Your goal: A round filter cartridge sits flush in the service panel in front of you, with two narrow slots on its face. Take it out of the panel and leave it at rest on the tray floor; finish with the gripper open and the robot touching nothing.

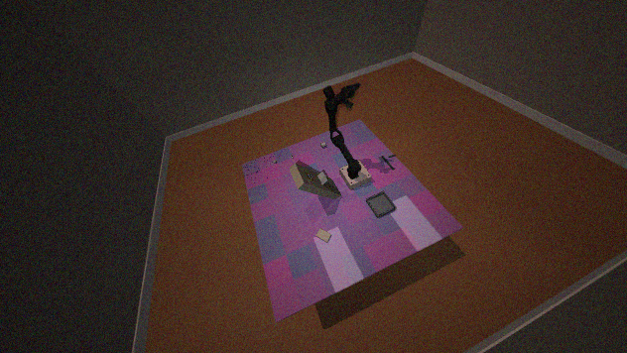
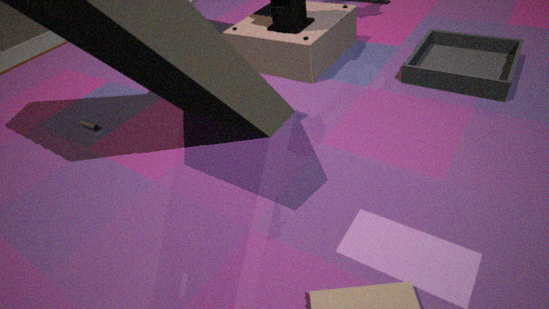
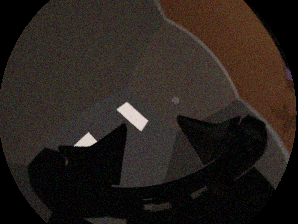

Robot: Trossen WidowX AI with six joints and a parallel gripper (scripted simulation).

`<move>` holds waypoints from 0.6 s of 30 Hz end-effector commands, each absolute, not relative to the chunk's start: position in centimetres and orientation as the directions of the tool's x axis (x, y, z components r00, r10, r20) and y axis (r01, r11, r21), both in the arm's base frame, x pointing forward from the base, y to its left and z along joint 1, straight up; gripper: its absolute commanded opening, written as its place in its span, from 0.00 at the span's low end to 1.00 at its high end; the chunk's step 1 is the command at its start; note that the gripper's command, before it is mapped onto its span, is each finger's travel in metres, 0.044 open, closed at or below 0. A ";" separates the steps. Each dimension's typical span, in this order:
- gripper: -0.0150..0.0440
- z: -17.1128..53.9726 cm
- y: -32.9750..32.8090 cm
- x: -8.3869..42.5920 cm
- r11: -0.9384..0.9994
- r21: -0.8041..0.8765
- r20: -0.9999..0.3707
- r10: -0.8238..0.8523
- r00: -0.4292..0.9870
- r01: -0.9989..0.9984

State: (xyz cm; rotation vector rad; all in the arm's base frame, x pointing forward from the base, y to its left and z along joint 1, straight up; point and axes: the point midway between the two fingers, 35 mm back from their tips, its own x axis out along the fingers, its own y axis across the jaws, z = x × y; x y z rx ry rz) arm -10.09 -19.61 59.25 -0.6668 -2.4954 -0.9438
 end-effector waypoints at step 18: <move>0.41 59.0 0.0 -9.5 0.585 -0.287 0.420 0.788 -0.450 0.758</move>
